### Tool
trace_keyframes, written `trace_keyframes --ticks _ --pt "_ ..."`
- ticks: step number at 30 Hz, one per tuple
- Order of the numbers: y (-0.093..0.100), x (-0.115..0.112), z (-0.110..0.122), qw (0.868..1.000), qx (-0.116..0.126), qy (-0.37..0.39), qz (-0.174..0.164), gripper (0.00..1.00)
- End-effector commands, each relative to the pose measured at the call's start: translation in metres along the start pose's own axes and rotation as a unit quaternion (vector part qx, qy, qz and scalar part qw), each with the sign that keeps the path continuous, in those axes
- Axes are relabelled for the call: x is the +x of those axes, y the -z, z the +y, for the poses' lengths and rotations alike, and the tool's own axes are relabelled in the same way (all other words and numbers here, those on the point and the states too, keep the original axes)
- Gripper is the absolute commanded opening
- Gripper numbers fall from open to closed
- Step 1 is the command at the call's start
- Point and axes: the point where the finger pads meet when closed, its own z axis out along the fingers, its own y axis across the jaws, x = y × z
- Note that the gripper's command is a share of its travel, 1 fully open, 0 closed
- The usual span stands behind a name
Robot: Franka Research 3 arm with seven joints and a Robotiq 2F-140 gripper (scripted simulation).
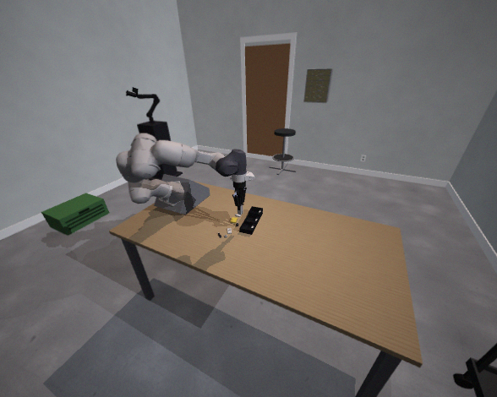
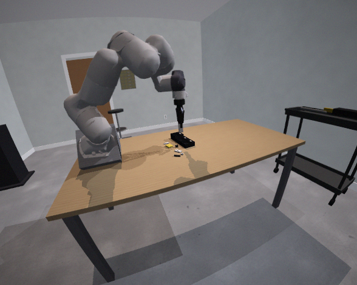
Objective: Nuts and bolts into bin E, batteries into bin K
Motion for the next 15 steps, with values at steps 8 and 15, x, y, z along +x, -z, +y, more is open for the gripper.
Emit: trace_keyframes --ticks 8,15 --pt "-0.04 0.047 -0.014 1.0 0.006 0.005 0.006 0.05" --pt "-0.04 0.047 -0.014 1.0 0.006 0.005 0.006 0.05"
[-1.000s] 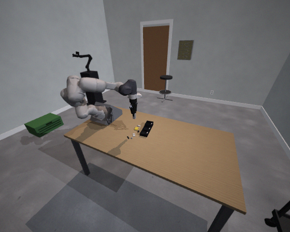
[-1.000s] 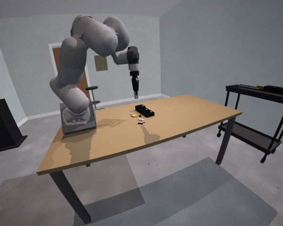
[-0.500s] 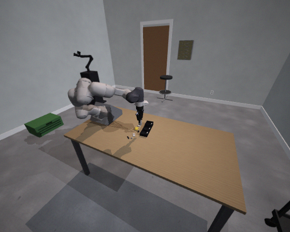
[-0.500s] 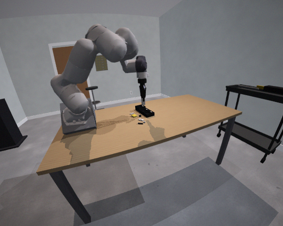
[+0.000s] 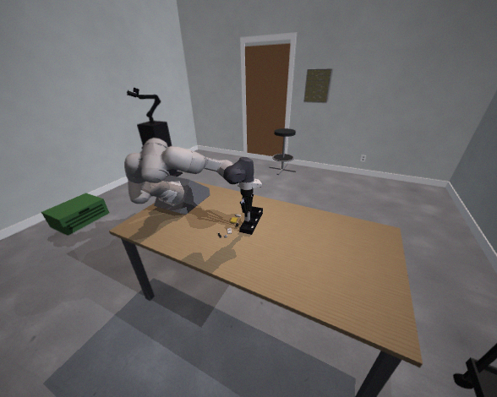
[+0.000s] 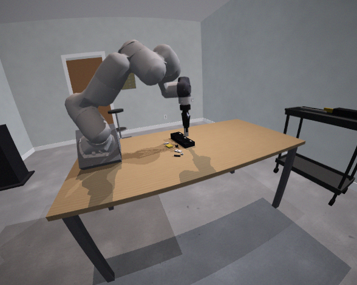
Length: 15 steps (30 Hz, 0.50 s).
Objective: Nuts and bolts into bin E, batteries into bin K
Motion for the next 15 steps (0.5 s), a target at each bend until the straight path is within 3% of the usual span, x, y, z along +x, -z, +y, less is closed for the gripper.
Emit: trace_keyframes --ticks 1,15 --pt "0.001 0.002 -0.002 1.0 0.002 0.009 0.003 0.05" --pt "-0.029 0.003 -0.002 1.0 0.002 0.009 0.003 0.05"
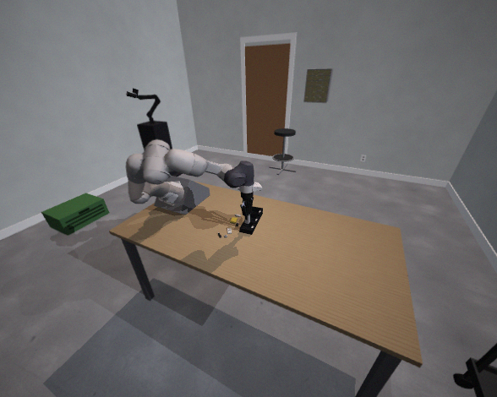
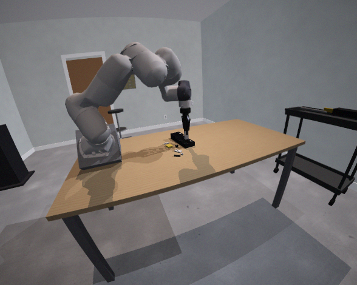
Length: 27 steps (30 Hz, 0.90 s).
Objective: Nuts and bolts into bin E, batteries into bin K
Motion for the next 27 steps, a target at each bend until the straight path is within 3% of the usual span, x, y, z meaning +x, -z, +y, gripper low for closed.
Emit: trace_keyframes --ticks 1,12,27 --pt "-0.006 0.002 -0.001 1.0 0.002 0.001 0.003 0.05" --pt "-0.035 0.002 -0.001 1.0 0.002 0.001 0.003 0.05" --pt "-0.036 0.002 -0.001 1.0 0.002 0.001 0.003 0.05"
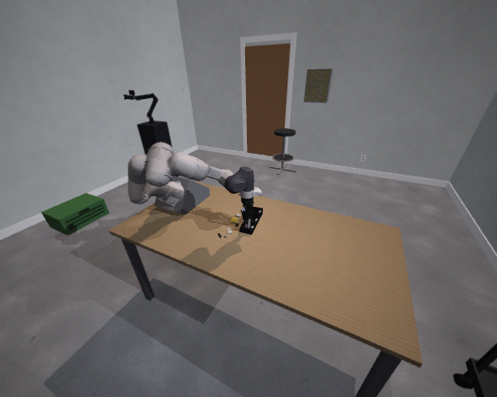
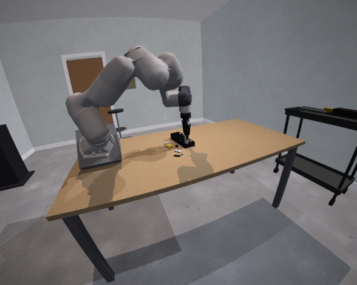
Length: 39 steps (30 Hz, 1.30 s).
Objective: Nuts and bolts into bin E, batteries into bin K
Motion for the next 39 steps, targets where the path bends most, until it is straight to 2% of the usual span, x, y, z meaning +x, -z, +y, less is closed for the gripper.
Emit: trace_keyframes --ticks 1,39 --pt "-0.001 0.0007 -0.0002 1.0 0.0 -0.001 0.002 0.05" --pt "0.003 0.0007 -0.0002 1.0 0.0 -0.001 0.002 0.05"
